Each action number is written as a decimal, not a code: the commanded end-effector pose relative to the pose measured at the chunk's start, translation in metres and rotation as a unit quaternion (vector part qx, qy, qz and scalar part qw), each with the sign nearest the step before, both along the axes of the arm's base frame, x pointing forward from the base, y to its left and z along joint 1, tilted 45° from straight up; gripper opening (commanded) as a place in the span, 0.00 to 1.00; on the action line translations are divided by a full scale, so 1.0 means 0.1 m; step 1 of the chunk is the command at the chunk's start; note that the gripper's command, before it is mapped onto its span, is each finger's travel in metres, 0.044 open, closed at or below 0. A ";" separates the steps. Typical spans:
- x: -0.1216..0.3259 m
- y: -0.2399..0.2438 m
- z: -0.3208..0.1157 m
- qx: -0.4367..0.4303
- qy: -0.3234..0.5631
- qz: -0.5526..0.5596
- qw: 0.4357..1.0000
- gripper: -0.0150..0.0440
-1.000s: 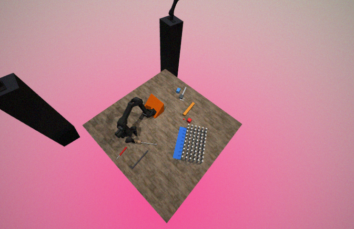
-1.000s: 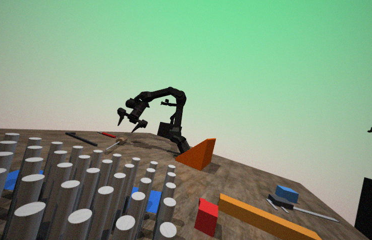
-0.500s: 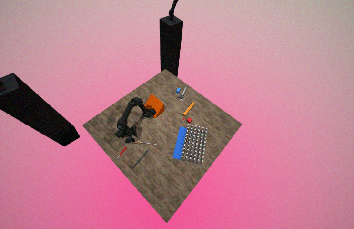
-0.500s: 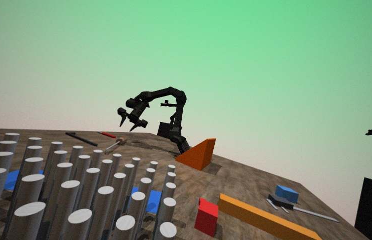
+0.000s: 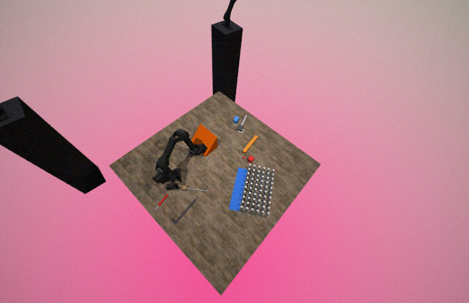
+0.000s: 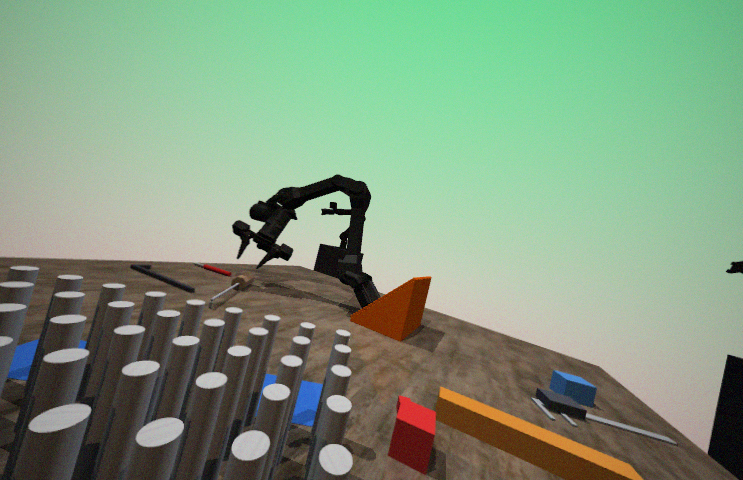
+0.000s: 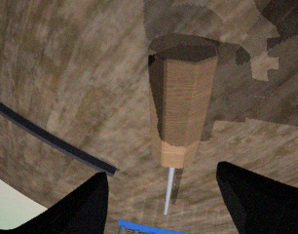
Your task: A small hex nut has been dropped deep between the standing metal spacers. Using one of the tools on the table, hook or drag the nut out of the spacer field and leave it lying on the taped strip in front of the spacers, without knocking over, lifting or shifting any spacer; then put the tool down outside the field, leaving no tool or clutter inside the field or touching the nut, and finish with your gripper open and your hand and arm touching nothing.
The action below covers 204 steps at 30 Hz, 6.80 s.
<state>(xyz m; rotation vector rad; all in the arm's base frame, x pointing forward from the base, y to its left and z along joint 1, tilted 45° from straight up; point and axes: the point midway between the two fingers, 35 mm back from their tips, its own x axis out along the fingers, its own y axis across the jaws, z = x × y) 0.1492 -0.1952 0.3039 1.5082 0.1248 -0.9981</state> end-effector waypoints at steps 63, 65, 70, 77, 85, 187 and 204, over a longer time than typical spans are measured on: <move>0.04 0.43 0.49 0.002 0.004 0.005 1.000 0.25; 0.01 0.51 0.55 0.003 0.003 0.004 1.000 0.25; -0.09 0.71 0.70 0.005 0.000 0.002 1.000 0.25; -0.17 0.85 0.79 0.006 -0.003 0.000 1.000 0.25; -0.07 0.88 0.70 0.013 0.012 0.030 0.999 0.25; 1.00 2.88 -1.08 0.028 -0.030 -0.038 0.998 0.25; 1.18 2.41 -1.61 0.039 -0.021 -0.043 0.998 0.25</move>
